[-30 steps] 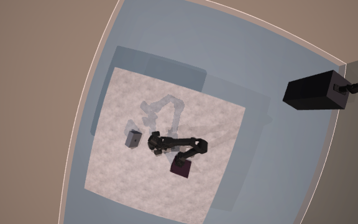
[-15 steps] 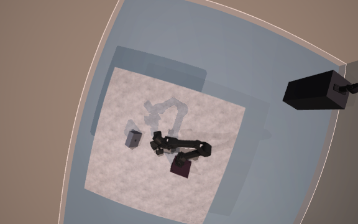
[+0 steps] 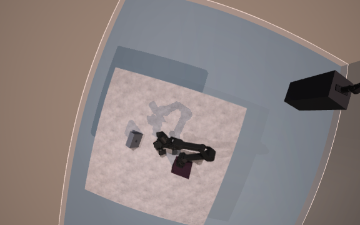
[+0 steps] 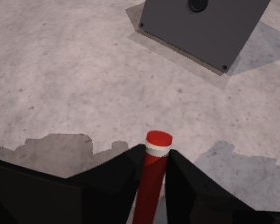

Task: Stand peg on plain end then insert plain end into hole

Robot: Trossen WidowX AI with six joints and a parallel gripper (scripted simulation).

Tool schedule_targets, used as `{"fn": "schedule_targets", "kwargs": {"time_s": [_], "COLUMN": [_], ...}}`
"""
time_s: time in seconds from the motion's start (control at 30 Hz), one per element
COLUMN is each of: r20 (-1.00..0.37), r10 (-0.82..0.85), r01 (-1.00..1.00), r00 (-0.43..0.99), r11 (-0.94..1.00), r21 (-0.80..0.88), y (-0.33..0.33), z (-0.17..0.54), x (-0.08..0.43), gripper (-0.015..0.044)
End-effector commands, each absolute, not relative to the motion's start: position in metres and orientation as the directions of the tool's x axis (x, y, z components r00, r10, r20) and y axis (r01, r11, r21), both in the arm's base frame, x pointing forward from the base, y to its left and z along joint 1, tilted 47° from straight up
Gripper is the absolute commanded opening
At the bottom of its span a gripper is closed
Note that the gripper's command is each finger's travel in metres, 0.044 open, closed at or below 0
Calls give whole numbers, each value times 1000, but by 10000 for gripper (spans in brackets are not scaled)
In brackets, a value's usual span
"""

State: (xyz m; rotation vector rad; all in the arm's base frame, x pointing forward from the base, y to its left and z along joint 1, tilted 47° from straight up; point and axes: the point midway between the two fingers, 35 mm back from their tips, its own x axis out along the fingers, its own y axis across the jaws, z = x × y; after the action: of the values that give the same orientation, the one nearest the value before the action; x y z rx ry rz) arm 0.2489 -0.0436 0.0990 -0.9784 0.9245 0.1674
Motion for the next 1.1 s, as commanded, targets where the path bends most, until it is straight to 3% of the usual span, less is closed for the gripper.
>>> {"fn": "schedule_targets", "kwargs": {"time_s": [0.0,1.07], "r20": [-724,-627], "r10": [-235,-12], "r01": [-508,-509], "r00": [648,779], "r11": [575,572], "r21": [-641,-643], "y": [-44,-50], "z": [100,110], "x": [245,227], "gripper": [51,51]}}
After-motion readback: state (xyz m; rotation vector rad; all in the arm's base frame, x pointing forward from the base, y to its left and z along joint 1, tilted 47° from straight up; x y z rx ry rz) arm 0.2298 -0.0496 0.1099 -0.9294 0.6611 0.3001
